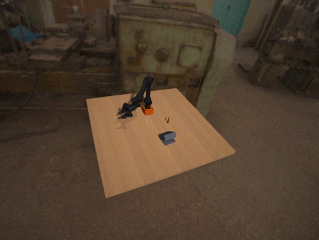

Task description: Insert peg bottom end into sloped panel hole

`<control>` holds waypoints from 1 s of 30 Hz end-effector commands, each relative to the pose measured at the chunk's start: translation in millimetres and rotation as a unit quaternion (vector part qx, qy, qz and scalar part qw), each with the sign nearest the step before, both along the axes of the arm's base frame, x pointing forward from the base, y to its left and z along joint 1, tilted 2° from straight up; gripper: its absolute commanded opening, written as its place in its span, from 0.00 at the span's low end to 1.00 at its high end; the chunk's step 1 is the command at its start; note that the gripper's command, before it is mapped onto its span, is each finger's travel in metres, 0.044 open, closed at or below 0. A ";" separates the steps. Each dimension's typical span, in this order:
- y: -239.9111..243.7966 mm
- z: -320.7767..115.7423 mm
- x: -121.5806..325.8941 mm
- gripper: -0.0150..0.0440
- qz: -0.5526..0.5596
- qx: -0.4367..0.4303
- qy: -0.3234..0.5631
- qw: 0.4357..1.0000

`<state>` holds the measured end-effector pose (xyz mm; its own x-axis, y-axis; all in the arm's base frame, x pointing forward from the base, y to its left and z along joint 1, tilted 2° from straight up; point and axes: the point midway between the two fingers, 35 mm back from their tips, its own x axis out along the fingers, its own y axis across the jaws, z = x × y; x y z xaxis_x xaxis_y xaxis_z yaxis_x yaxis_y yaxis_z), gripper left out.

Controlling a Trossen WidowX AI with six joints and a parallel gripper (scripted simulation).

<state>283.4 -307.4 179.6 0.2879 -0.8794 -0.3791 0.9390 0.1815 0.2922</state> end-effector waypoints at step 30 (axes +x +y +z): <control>160.1 -50.6 93.2 1.00 0.250 0.117 0.100 0.956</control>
